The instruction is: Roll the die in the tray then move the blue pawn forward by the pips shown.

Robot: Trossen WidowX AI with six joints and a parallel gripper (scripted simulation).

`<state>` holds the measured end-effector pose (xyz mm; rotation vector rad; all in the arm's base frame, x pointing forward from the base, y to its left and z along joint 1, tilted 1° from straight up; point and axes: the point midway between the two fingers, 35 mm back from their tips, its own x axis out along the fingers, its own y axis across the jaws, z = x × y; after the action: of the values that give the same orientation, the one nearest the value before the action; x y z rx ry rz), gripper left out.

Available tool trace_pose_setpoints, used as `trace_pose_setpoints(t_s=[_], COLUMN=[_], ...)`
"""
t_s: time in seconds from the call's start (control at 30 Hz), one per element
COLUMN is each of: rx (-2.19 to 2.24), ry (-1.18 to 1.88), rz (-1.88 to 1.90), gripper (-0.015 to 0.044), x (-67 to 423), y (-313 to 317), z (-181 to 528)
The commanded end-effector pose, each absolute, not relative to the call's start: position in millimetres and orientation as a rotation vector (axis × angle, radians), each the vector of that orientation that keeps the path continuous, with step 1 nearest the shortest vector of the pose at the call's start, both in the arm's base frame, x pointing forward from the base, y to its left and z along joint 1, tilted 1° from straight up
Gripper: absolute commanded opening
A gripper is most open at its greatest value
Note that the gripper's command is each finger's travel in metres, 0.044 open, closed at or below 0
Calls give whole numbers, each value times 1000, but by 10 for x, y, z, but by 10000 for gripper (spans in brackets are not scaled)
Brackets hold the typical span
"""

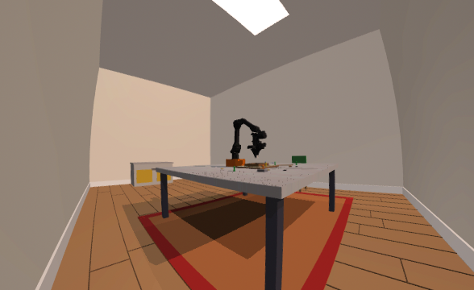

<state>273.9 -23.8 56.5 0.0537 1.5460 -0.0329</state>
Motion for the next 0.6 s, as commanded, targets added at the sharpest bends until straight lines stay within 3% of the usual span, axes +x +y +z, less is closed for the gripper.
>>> trace_pose_setpoints(t_s=[0.0,0.57], rx=[69,52], ry=[1508,932], rz=[-43,-57], gripper=[0,0], x=[2748,2813], y=[-209,-232], z=[533,437])
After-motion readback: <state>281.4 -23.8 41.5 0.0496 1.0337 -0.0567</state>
